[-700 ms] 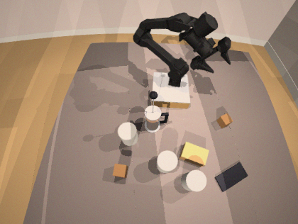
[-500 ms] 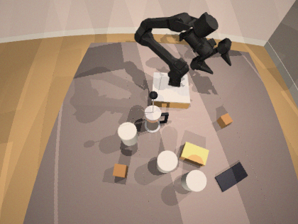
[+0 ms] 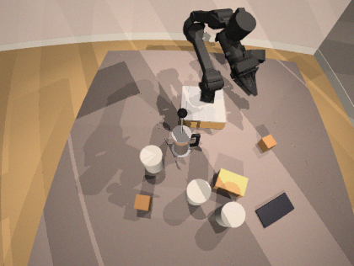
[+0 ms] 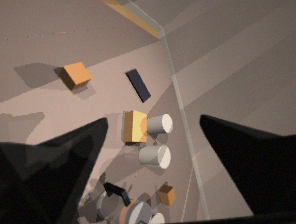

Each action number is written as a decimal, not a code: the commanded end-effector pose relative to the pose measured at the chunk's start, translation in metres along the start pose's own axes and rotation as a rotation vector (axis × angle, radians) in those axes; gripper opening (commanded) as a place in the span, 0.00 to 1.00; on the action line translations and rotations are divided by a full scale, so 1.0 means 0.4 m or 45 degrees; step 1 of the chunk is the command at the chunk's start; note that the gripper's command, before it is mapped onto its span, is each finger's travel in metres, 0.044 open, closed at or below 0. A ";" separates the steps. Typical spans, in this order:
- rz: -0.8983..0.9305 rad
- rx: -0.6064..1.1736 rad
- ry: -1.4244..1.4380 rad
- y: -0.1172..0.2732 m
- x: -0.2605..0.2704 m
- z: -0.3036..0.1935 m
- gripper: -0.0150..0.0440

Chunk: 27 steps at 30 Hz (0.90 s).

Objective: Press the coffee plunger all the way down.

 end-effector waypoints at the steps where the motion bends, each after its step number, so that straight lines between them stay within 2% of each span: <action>1: -0.222 0.198 -0.527 0.024 -0.075 -0.046 1.00; 7: -0.579 0.376 -1.190 0.072 -0.148 -0.120 1.00; 14: -1.041 0.445 -1.804 0.147 -0.205 -0.199 1.00; 18: -1.091 0.446 -1.858 0.149 -0.202 -0.214 1.00; 27: -1.095 0.446 -1.860 0.073 -0.108 -0.283 1.00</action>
Point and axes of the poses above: the point midway between the two fingers, 35 mm back from their tips, its own y axis back along the fingers, its own x axis across the jaws, z = x × y, the point moved 6 cm from there along y, back along the fingers, and after that the axes turned 4 degrees about -y, right-handed, at the moved point
